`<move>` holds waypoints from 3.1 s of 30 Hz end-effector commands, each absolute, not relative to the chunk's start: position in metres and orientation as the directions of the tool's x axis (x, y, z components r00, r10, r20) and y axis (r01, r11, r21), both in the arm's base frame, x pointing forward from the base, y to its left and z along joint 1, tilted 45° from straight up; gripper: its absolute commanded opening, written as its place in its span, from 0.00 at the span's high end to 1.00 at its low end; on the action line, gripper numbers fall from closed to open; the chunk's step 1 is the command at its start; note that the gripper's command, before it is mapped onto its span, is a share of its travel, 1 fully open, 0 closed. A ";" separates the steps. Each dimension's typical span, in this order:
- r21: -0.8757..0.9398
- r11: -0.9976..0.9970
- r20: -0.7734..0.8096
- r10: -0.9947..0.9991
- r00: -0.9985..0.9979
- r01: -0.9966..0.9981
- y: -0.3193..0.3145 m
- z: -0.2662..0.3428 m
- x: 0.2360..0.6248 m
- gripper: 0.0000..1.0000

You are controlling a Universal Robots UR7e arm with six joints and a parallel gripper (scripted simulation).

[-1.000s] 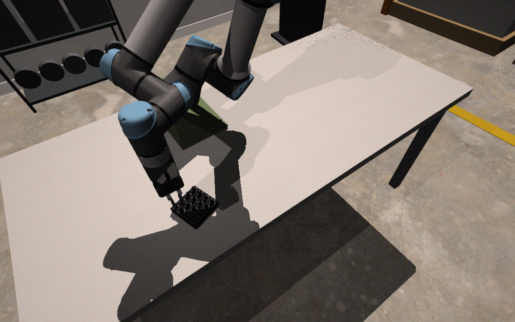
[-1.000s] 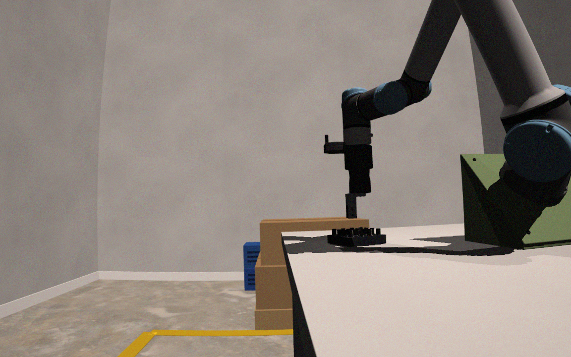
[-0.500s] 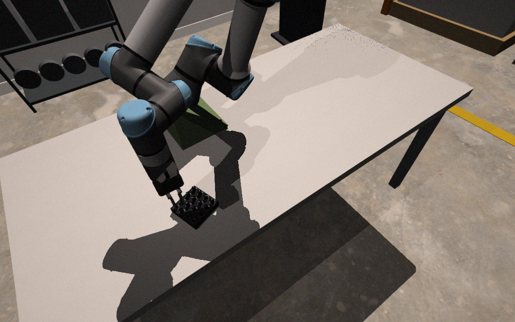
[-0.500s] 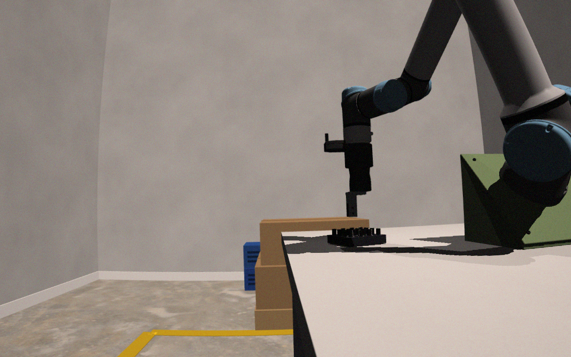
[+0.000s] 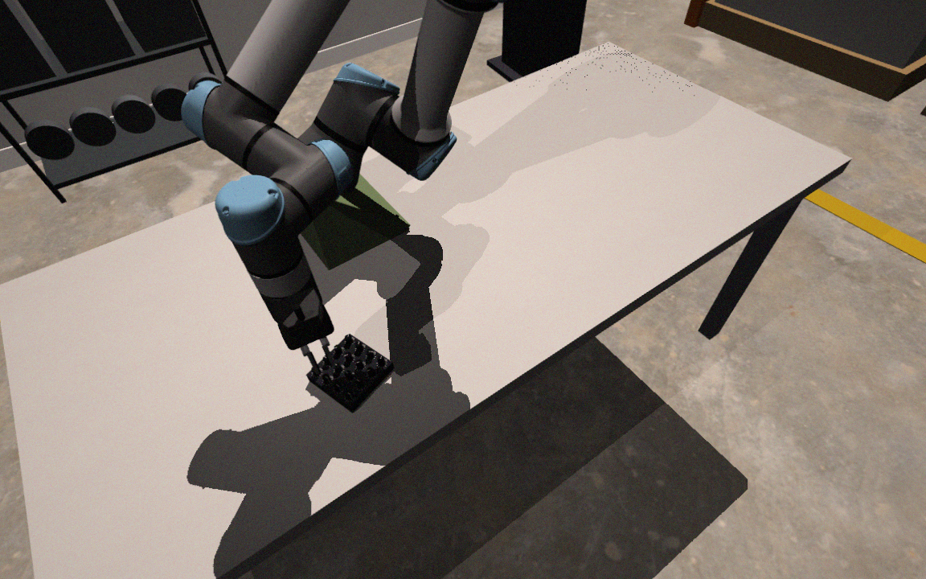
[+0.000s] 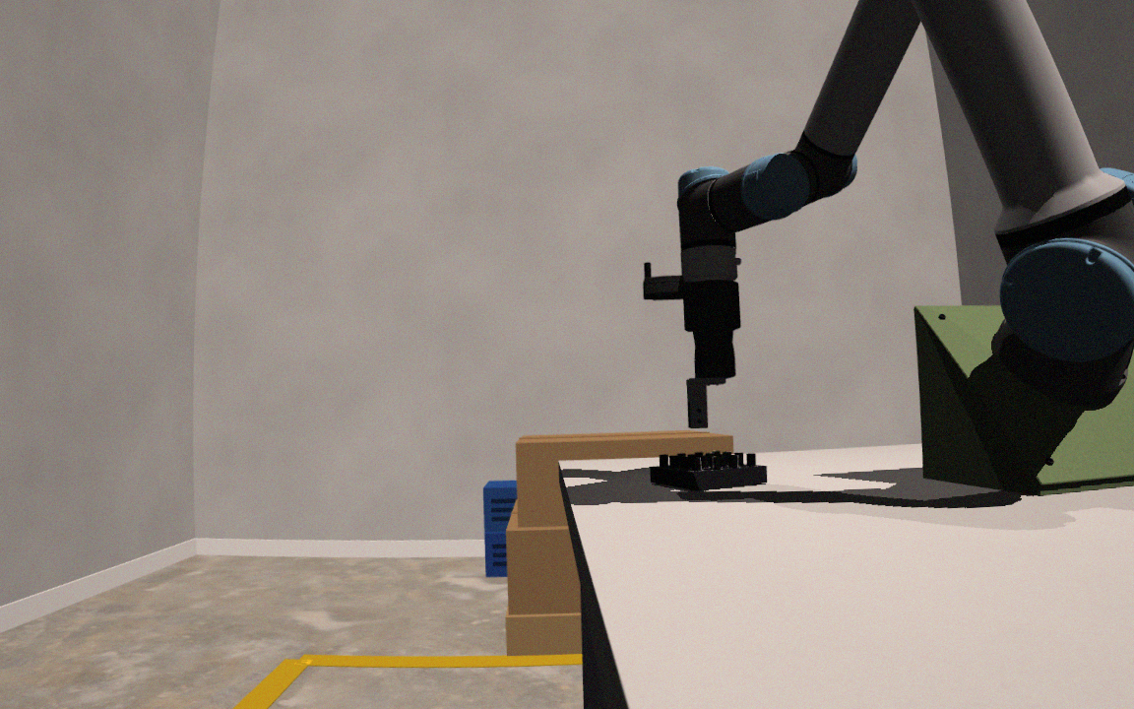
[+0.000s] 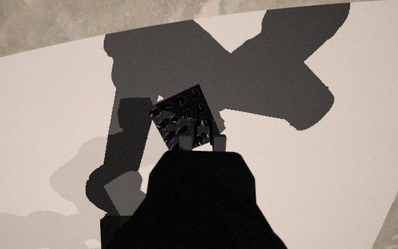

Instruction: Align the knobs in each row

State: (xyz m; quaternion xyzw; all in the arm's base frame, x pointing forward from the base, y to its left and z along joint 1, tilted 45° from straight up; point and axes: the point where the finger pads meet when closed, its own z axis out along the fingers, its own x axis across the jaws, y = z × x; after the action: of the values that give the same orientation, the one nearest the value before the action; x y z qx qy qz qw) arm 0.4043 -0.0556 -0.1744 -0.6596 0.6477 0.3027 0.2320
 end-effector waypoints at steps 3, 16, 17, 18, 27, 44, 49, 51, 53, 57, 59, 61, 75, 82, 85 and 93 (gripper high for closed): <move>0.218 0.082 -0.671 -0.711 -0.210 -0.972 -0.048 -0.162 0.406 0.54; 0.388 0.267 -0.589 -0.664 -0.460 -0.882 -0.038 -0.146 0.406 0.54; 0.400 0.281 -0.581 -0.658 -0.479 -0.872 -0.038 -0.145 0.406 0.54; 0.413 0.296 -0.572 -0.652 -0.498 -0.861 -0.037 -0.143 0.406 0.54; 0.495 0.391 -0.503 -0.600 -0.623 -0.776 -0.031 -0.134 0.405 0.54; 0.640 0.575 -0.298 -0.425 -0.854 -0.510 -0.015 -0.112 0.399 0.54; 0.659 0.603 -0.254 -0.384 -0.888 -0.449 -0.012 -0.107 0.398 0.54; 0.662 0.608 -0.245 -0.377 -0.893 -0.438 -0.011 -0.106 0.397 0.54; 0.664 0.610 -0.241 -0.373 -0.896 -0.432 -0.011 -0.106 0.397 0.54; 0.663 0.612 -0.240 -0.372 -0.897 -0.431 -0.012 -0.106 0.397 0.54; 0.664 0.612 -0.240 -0.371 -0.897 -0.430 -0.012 -0.106 0.398 0.54; 0.664 0.612 -0.240 -0.371 -0.897 -0.430 -0.012 -0.106 0.398 0.54; 0.664 0.611 -0.240 -0.371 -0.897 -0.431 -0.012 -0.106 0.397 0.54; 0.664 0.611 -0.240 -0.371 -0.897 -0.431 -0.012 -0.106 0.397 0.54; 0.664 0.611 -0.240 -0.371 -0.897 -0.431 -0.012 -0.106 0.397 0.54; 0.664 0.611 -0.240 -0.371 -0.897 -0.430 -0.012 -0.106 0.397 0.54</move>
State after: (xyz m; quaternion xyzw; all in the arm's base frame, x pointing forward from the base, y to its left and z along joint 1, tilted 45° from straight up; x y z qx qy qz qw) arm 0.3984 -0.0134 -0.1065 -0.2236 0.8970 0.3792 0.0394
